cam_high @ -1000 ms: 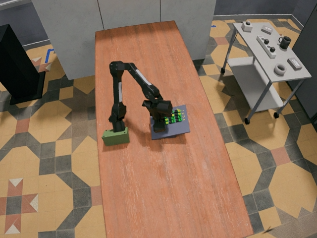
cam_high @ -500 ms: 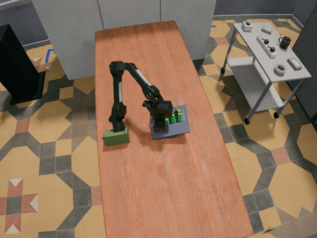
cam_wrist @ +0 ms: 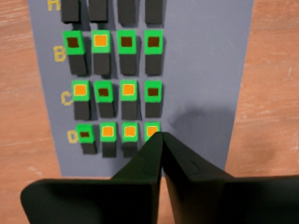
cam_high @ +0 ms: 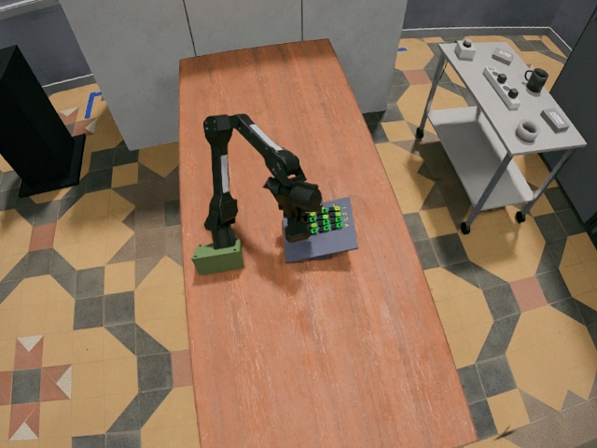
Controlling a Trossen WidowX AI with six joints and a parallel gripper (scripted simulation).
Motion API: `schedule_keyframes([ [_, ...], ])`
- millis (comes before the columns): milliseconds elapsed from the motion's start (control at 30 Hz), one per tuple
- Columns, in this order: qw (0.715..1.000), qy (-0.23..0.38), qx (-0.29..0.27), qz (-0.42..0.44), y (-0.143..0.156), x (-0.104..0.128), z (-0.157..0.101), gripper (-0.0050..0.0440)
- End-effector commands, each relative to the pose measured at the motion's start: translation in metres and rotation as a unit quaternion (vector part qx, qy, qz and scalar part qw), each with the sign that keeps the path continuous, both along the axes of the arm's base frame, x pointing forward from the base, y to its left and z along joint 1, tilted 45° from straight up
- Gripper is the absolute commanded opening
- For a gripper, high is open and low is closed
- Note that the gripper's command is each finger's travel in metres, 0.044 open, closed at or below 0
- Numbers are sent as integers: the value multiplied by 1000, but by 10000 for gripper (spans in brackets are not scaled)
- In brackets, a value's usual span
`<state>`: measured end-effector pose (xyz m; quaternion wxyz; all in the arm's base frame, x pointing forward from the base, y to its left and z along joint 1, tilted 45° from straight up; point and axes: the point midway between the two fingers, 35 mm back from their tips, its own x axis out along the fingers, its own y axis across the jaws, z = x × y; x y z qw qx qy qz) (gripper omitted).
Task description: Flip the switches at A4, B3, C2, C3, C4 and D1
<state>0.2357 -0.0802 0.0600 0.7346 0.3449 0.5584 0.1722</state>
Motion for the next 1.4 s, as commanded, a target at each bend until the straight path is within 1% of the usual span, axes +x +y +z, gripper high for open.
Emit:
schedule_keyframes([
  [0,1000,-1,-3,6,-11,-3,14,-50],
  [167,1000,-1,-3,6,-10,-3,15,-50],
  [267,1000,5,6,5,11,-6,27,-50],
  [367,1000,6,7,5,35,-9,48,-50],
  [467,1000,6,8,6,44,-11,55,-50],
  [700,1000,5,7,6,44,-10,54,-50],
  [867,1000,17,12,15,65,0,29,-50],
  [1100,1000,16,11,15,66,1,29,-50],
  [1367,1000,17,12,15,72,3,22,-50],
])
